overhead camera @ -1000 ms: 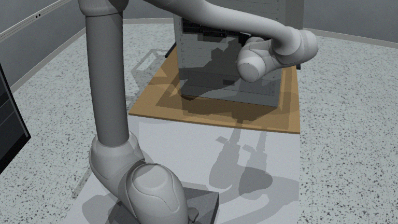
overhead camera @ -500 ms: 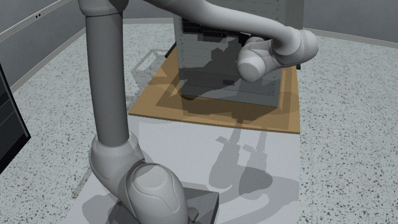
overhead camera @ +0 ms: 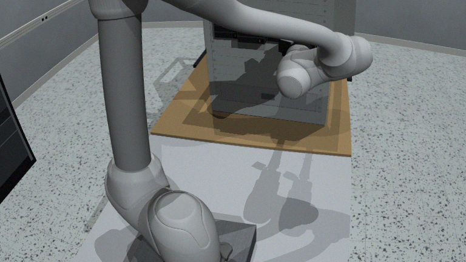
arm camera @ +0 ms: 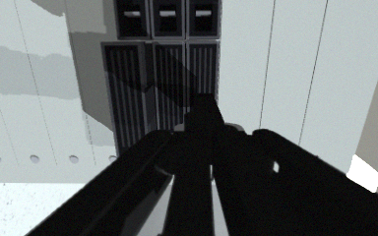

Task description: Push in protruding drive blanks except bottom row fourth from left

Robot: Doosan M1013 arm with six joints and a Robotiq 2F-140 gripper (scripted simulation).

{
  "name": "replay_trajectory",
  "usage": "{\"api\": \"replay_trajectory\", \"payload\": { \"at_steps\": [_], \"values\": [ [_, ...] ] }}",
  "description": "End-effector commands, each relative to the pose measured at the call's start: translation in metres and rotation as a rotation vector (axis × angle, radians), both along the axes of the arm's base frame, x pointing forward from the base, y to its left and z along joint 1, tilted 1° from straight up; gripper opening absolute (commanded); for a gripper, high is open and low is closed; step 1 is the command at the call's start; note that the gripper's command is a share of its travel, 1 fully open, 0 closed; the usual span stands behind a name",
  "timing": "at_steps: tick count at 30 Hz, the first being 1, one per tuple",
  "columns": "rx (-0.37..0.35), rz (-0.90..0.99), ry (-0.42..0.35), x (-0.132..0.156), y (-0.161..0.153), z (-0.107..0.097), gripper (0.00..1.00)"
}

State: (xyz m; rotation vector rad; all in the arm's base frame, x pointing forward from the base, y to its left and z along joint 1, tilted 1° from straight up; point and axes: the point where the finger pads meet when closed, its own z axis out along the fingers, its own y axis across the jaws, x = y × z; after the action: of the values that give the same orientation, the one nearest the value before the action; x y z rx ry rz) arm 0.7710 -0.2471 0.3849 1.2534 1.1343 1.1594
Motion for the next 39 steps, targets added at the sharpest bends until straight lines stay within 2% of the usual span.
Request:
{"api": "replay_trajectory", "payload": {
  "at_steps": [1, 8, 14, 39],
  "values": [
    [-0.001, 0.000, -0.001, -0.019, 0.001, 0.001, 0.10],
    [-0.001, 0.000, -0.001, -0.058, 0.005, 0.001, 0.10],
    [-0.001, 0.000, -0.001, -0.068, 0.006, 0.001, 0.10],
    [-0.001, 0.000, -0.001, -0.069, 0.009, 0.000, 0.10]
  ]
}}
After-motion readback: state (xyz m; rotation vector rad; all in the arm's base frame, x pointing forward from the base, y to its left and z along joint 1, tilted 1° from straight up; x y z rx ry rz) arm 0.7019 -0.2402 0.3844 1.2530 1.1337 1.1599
